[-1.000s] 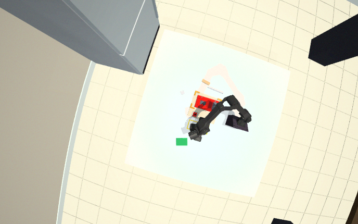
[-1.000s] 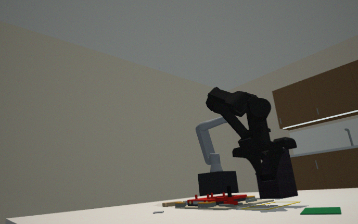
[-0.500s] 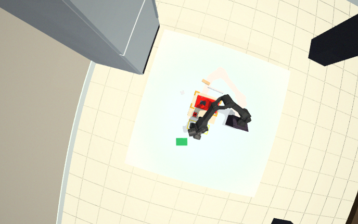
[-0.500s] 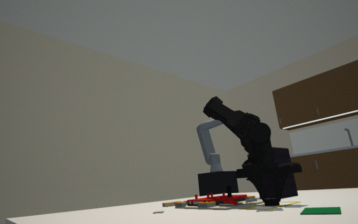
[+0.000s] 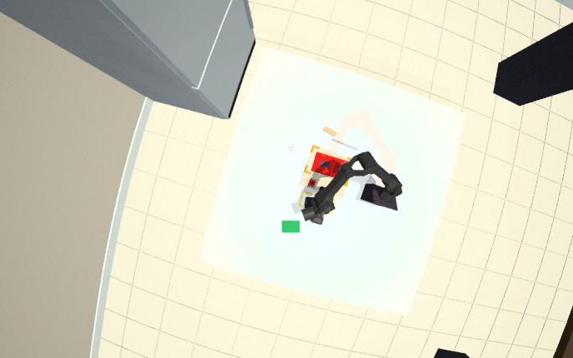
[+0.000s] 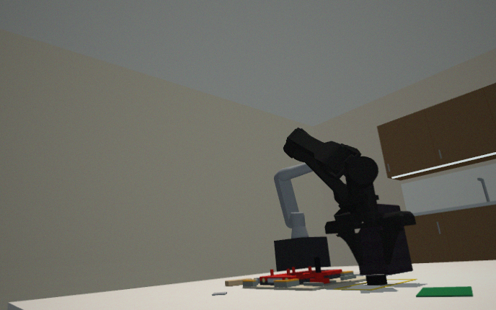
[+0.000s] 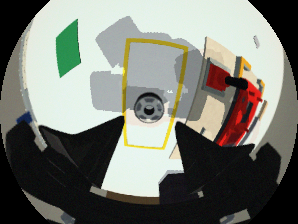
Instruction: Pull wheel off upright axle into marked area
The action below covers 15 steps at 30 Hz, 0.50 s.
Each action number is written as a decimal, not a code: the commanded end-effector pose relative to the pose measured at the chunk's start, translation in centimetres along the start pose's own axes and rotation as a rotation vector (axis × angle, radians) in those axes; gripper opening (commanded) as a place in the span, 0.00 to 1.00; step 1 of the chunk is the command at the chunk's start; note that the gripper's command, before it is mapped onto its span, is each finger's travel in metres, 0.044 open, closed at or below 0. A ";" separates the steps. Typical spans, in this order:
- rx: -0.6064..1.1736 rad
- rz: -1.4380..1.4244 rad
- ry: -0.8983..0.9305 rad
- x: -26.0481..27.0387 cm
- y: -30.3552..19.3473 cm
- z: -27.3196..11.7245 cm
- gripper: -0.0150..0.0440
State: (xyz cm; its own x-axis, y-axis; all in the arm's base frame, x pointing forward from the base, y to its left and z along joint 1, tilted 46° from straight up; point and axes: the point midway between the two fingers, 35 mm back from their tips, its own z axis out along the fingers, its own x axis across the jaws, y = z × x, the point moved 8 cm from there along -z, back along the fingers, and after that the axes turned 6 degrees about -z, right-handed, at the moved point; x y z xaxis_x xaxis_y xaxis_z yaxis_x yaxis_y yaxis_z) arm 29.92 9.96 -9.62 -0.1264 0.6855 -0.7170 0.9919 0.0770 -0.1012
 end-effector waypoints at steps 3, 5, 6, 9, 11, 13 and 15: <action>-0.020 0.008 0.008 0.1 0.2 -3.2 0.76; -0.026 0.002 0.006 0.0 -0.4 -2.8 0.85; -0.026 0.002 0.008 -0.2 -1.1 -3.4 0.90; -0.023 0.002 0.011 -1.0 -4.0 -5.4 1.00; -0.020 0.002 0.011 -1.7 -6.0 -6.5 1.00; -0.017 0.004 0.010 -2.3 -7.8 -7.3 1.00; -0.016 0.004 0.009 -2.5 -8.5 -7.5 1.00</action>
